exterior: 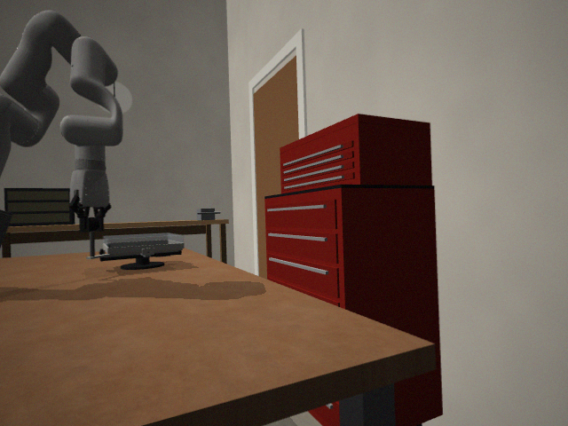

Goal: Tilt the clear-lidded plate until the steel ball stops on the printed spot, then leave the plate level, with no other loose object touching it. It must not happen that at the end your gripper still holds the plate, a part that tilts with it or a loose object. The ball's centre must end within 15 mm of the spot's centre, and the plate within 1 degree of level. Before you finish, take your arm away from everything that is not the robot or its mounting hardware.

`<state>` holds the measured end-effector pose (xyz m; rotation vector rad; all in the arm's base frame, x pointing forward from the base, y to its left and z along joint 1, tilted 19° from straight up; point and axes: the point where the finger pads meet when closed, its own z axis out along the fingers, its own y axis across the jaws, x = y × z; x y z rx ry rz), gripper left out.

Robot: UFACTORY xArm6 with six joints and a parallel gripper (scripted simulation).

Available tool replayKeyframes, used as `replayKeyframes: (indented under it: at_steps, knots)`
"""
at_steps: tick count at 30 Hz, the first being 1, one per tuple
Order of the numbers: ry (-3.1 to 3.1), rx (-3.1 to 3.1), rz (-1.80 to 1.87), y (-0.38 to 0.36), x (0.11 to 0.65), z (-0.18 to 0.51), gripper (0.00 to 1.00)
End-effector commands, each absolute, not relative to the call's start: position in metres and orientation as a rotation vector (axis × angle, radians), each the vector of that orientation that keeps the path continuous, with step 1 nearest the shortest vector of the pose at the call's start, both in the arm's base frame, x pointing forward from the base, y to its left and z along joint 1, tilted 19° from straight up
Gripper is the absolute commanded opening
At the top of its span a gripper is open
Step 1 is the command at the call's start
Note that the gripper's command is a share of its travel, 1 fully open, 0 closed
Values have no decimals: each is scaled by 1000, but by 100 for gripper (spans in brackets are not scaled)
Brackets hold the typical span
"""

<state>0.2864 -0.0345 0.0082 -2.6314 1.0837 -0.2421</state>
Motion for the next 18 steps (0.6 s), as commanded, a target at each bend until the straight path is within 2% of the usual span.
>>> replayKeyframes:
  at_steps: [1, 18]
  knots:
    - [1085, -2633, -255, -37, 290, 10, 0]
    - [1085, -2633, -255, -36, 289, 10, 0]
